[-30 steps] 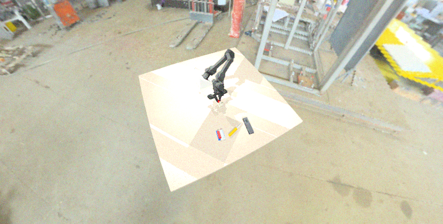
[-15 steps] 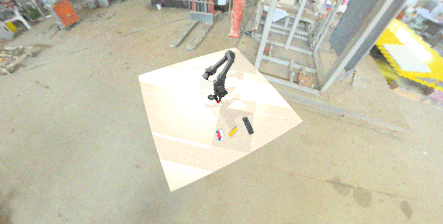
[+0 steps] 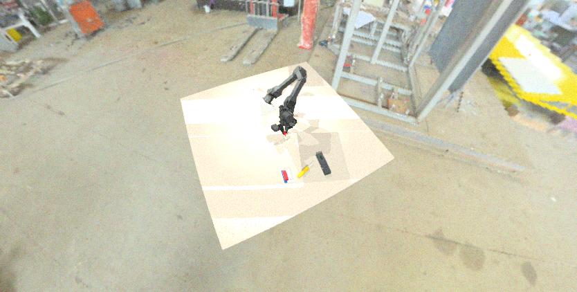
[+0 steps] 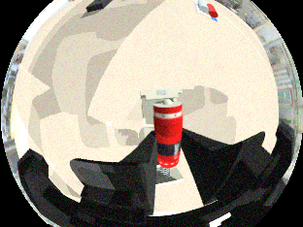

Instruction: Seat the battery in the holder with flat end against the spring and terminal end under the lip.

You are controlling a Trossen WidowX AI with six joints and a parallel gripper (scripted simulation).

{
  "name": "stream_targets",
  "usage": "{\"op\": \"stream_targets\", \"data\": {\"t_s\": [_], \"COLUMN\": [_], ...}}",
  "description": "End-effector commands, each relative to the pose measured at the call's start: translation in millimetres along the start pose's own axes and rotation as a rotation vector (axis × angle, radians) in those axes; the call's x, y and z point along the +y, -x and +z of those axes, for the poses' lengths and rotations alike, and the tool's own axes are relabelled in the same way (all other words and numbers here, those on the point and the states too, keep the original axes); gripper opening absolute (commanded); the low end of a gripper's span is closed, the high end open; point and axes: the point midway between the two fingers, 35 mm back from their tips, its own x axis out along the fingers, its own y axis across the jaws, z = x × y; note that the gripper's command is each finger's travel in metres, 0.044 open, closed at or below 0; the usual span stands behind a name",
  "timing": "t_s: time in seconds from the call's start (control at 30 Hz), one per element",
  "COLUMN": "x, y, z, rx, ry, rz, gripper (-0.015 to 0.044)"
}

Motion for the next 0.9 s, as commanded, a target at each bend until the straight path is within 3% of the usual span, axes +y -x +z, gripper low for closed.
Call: {"op": "stream_targets", "data": {"t_s": [0.0, 0.87], "x": [-3.9, -0.2], "y": [-3.8, -5.4], "z": [-6.2, -4.6], "rx": [0.046, 0.196], "ry": [-0.010, 0.007], "rz": [-0.012, -0.014], "gripper": [0.0080, 0.0080]}}
